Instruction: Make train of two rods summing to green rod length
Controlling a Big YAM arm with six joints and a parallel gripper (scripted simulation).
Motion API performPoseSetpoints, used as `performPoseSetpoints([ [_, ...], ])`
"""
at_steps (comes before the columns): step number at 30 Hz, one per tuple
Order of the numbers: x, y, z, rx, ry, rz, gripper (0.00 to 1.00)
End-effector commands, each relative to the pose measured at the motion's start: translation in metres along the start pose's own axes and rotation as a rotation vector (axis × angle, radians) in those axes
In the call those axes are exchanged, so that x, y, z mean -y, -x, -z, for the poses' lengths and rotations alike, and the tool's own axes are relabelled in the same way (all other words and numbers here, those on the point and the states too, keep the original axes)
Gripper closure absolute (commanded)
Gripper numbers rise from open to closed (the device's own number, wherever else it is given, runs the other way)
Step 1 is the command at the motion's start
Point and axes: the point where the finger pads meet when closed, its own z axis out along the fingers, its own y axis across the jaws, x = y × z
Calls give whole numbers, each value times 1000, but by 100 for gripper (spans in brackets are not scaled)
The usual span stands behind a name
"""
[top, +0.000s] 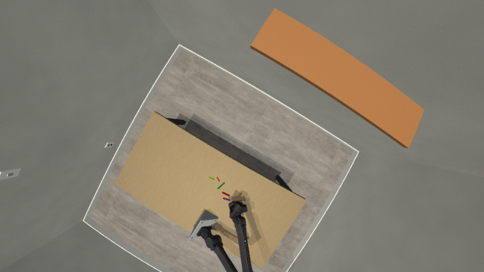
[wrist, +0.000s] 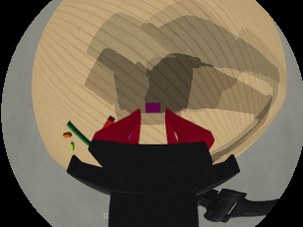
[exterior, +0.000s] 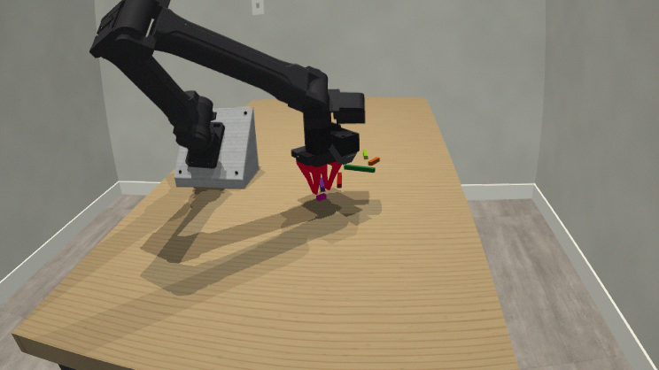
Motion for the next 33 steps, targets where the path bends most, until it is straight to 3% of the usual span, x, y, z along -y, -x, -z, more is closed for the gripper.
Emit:
performPoseSetpoints([
  [1, -3, 0, -1, 10, 3, 8, 67],
  [33, -7, -6, 2, 17, 11, 1, 67],
])
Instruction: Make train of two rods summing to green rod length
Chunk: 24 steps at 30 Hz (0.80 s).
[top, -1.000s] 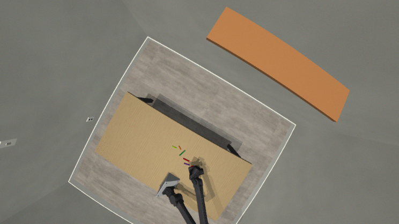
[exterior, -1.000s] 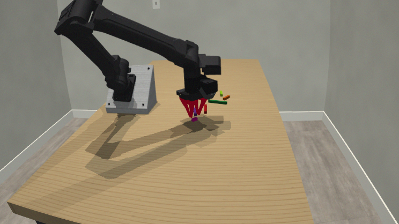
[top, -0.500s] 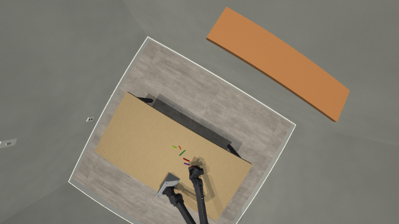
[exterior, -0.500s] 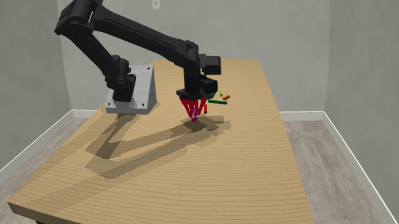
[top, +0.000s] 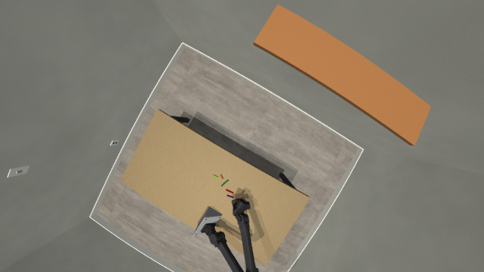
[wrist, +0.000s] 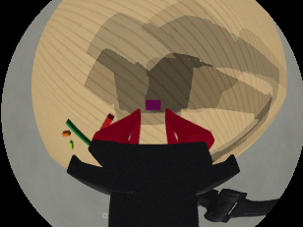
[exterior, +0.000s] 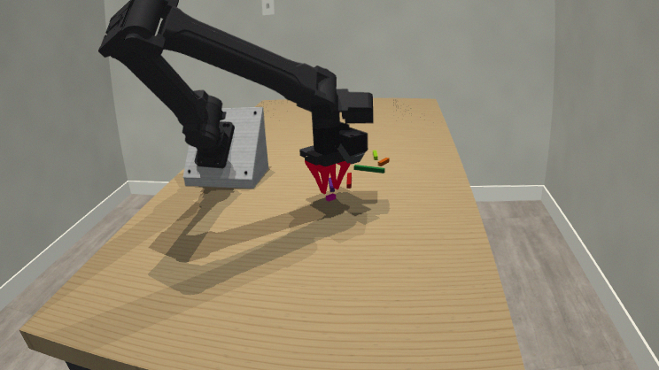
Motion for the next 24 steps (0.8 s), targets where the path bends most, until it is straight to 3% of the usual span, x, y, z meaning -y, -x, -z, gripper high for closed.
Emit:
performPoseSetpoints([
  [1, -2, -1, -1, 8, 3, -18, 67],
  [24, -4, 0, 1, 12, 7, -15, 67],
])
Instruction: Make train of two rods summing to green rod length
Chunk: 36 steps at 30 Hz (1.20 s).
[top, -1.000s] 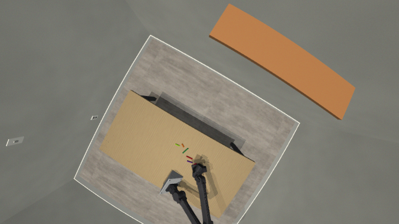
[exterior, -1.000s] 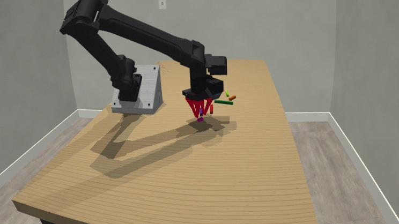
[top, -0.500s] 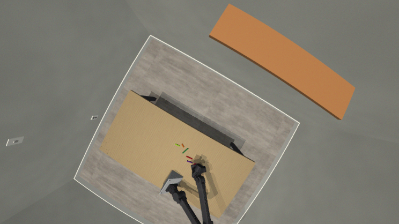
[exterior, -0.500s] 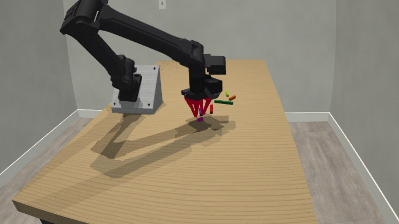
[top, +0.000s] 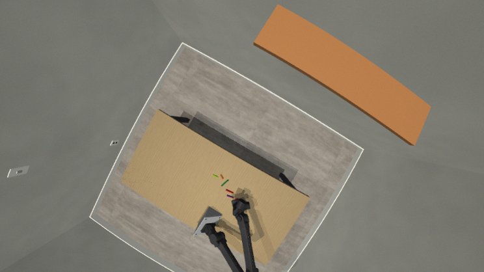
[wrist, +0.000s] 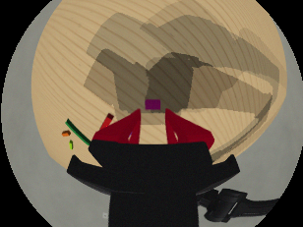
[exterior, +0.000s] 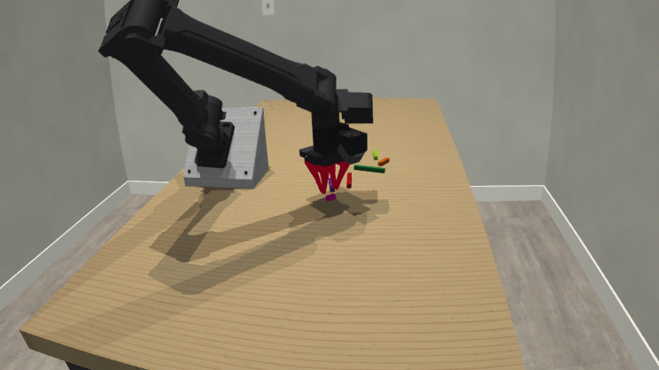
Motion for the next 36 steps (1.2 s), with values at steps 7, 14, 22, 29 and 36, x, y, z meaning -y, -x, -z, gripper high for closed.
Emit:
performPoseSetpoints([
  [7, -5, 1, 1, 13, 9, -13, 67],
  [14, -5, 1, 1, 13, 9, -13, 67],
  [22, 0, 0, -6, 1, -4, 0, 67],
  [29, 0, 0, -9, 3, -3, -2, 67],
  [36, -1, -1, -16, 3, -3, 3, 67],
])
